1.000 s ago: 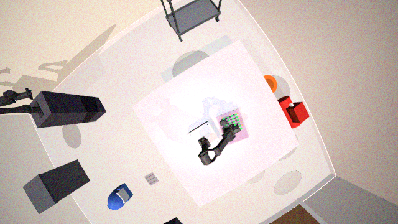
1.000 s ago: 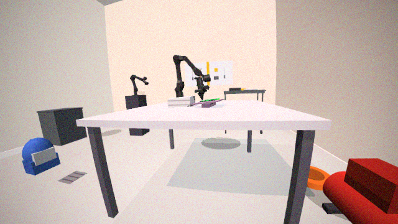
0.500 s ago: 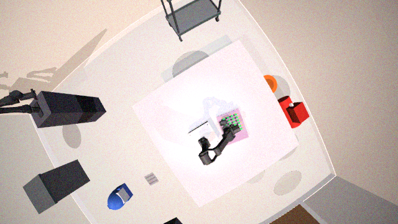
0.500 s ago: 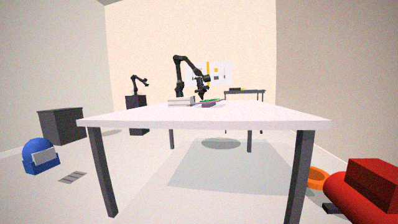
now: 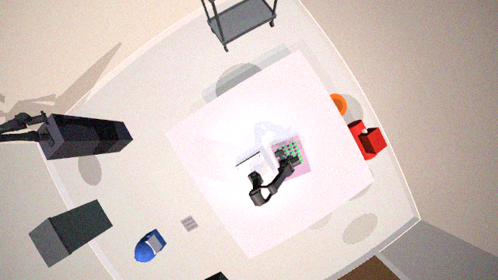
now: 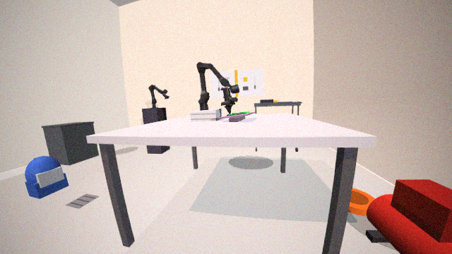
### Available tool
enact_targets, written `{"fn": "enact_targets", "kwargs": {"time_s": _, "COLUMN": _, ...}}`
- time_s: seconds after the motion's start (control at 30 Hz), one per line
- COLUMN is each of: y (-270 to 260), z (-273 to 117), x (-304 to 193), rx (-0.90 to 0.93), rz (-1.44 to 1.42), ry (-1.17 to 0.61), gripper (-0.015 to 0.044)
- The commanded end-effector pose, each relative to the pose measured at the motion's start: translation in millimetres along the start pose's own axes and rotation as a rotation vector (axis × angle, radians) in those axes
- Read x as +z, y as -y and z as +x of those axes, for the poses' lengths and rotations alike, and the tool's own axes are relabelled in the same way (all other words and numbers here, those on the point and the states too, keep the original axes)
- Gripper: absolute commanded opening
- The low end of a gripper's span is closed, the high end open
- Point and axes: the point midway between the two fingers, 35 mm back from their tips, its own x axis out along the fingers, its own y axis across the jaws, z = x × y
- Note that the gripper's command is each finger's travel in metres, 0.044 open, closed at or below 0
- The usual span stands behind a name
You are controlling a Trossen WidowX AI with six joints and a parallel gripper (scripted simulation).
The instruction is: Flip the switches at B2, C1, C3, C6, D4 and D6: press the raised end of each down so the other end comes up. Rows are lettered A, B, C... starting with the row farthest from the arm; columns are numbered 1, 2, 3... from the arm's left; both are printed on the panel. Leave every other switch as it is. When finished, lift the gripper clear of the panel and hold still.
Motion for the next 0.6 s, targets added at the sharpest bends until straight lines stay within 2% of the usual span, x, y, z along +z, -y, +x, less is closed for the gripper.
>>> {"fn": "enact_targets", "kwargs": {"time_s": 0.0, "y": 0.5, "z": 0.9, "x": 0.4, "rx": -0.003, "rz": 0.0, "ry": 0.002, "gripper": 0.0}}
{"fn": "enact_targets", "kwargs": {"time_s": 0.57, "y": 0.5, "z": 3.2, "x": 0.3, "rx": -0.003, "rz": 0.0, "ry": 0.002, "gripper": 0.0}}
